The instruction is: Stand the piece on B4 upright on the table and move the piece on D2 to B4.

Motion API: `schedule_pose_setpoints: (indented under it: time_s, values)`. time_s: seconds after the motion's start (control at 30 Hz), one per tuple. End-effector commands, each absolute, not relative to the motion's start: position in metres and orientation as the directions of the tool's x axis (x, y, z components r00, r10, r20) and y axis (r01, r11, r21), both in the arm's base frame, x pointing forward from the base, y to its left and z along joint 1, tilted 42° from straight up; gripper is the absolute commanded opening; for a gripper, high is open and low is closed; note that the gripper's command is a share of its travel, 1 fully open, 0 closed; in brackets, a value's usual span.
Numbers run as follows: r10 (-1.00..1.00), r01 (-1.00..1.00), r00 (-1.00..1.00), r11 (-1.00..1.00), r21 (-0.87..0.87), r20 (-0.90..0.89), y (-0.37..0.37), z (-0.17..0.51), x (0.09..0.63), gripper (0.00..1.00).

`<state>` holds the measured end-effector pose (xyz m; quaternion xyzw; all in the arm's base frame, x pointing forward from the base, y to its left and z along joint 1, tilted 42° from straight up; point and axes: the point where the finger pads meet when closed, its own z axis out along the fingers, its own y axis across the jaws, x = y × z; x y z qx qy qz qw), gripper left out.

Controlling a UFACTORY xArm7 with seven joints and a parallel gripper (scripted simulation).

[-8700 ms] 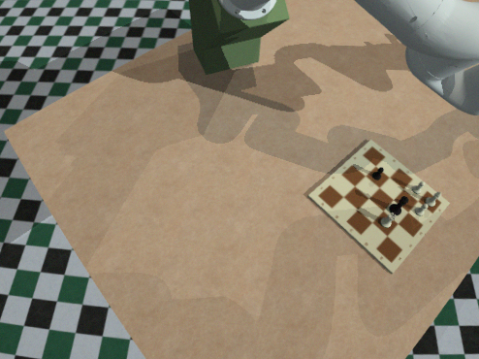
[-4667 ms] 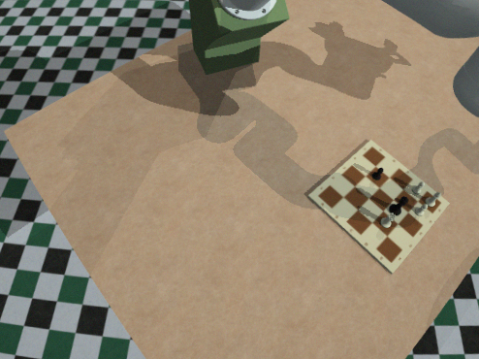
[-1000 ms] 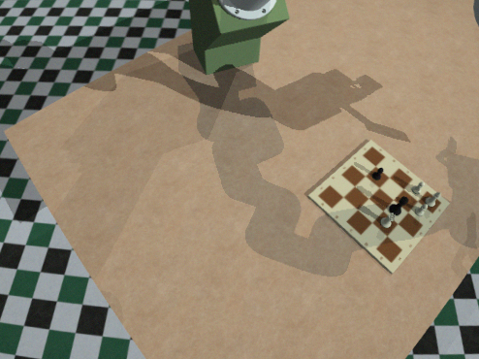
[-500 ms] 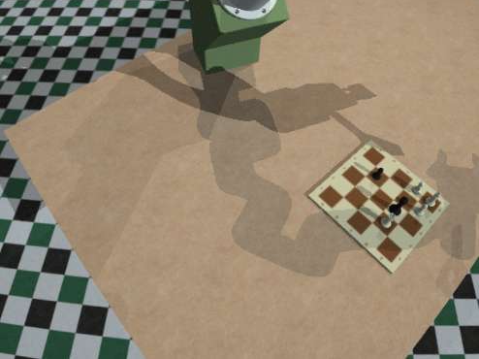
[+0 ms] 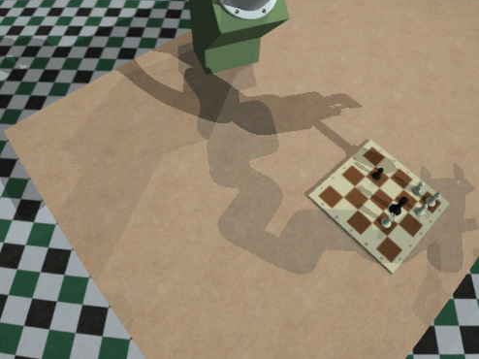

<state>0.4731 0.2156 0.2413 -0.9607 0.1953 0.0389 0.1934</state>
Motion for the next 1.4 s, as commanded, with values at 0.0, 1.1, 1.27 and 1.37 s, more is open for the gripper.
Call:
schedule_pose_setpoints:
  time_s: [0.0, 1.1, 1.27, 1.37]
  values:
    - [-0.355, -0.381, 0.924, -0.851, -0.36, -0.141, 0.214, 0.243, 0.472, 1.0]
    - [-0.101, -0.1, 0.995, -0.99, -0.101, 0.006, 0.057, 0.247, 0.427, 1.0]
    - [-0.101, -0.1, 0.995, -0.99, -0.101, 0.006, 0.057, 0.247, 0.427, 1.0]
    - [-0.101, -0.1, 0.995, -0.99, -0.101, 0.006, 0.057, 0.247, 0.427, 1.0]
